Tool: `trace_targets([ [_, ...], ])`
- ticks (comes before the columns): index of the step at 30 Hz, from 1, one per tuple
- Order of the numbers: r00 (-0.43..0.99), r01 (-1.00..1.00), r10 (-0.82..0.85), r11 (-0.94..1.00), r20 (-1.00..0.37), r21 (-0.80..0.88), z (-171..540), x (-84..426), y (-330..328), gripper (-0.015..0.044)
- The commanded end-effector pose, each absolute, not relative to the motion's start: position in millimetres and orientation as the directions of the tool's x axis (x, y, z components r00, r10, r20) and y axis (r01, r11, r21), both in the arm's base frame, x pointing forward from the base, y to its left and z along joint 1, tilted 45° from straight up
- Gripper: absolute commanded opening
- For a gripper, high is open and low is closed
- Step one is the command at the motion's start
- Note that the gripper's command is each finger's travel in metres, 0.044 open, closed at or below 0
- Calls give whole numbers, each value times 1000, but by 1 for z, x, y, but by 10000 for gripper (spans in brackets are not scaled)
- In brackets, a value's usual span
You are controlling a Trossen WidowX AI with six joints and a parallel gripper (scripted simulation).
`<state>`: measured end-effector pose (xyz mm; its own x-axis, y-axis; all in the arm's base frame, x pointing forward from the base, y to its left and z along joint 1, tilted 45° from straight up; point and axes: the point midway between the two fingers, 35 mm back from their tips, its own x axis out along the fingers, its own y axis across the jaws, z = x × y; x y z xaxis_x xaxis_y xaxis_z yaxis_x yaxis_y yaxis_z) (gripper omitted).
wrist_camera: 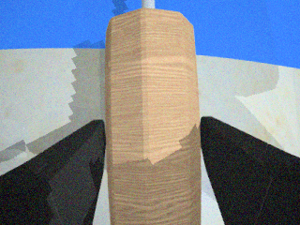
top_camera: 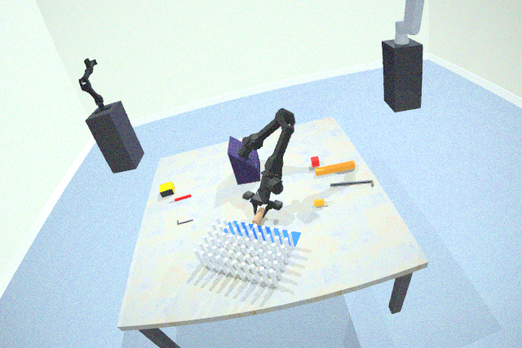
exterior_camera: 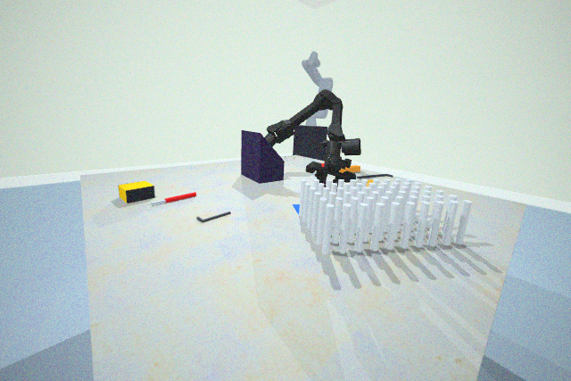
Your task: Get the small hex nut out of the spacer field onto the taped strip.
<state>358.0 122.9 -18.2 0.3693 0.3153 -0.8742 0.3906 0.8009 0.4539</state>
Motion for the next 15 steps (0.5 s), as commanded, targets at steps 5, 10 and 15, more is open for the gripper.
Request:
trace_targets([
  [5, 371, 395, 311, 800, -875, 452, -17, 352, 124, 0],
  [10, 371, 395, 312, 800, -875, 452, -16, 349, 125, 0],
  [15, 371, 395, 312, 799, -875, 453, -15, 345, 126, 0],
])
